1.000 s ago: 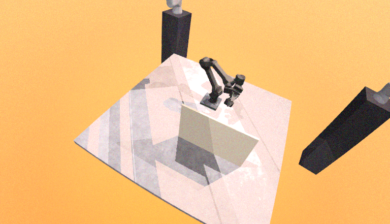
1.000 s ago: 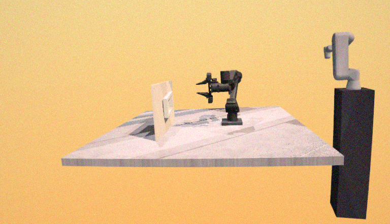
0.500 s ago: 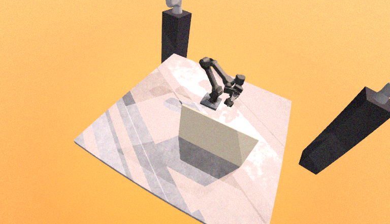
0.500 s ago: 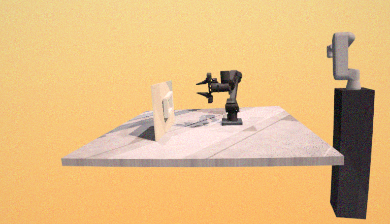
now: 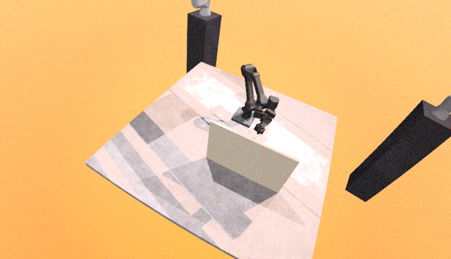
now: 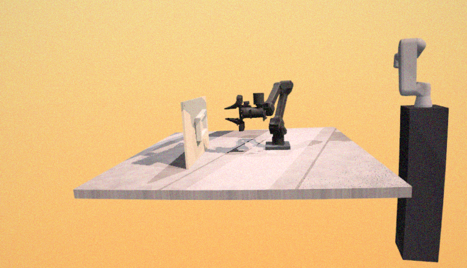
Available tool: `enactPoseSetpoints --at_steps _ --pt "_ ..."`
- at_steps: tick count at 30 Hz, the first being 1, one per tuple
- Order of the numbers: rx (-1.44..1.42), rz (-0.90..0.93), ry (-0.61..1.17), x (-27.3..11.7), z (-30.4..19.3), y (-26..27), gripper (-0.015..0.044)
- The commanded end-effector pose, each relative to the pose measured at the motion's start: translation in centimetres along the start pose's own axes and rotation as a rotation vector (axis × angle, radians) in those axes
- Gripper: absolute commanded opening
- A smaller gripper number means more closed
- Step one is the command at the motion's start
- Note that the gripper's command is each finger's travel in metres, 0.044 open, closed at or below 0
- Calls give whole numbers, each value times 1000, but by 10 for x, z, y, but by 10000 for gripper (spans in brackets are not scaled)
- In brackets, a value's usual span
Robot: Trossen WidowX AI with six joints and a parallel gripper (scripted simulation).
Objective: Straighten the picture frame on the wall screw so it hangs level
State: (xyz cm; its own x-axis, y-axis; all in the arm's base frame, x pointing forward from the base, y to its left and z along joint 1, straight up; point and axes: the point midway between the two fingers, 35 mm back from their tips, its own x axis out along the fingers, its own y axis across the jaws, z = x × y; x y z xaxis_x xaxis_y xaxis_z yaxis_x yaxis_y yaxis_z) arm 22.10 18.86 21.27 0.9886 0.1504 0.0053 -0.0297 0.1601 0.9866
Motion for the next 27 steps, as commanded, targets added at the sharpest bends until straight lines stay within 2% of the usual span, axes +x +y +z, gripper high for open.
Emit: enactPoseSetpoints --at_steps 1,17,24,27 --pt "3 4 7 2 0 -2 260" --pt "3 5 7 19 -4 0 260" --pt "3 10 6 84 -5 2 260" --pt "3 11 6 93 -3 1 260"
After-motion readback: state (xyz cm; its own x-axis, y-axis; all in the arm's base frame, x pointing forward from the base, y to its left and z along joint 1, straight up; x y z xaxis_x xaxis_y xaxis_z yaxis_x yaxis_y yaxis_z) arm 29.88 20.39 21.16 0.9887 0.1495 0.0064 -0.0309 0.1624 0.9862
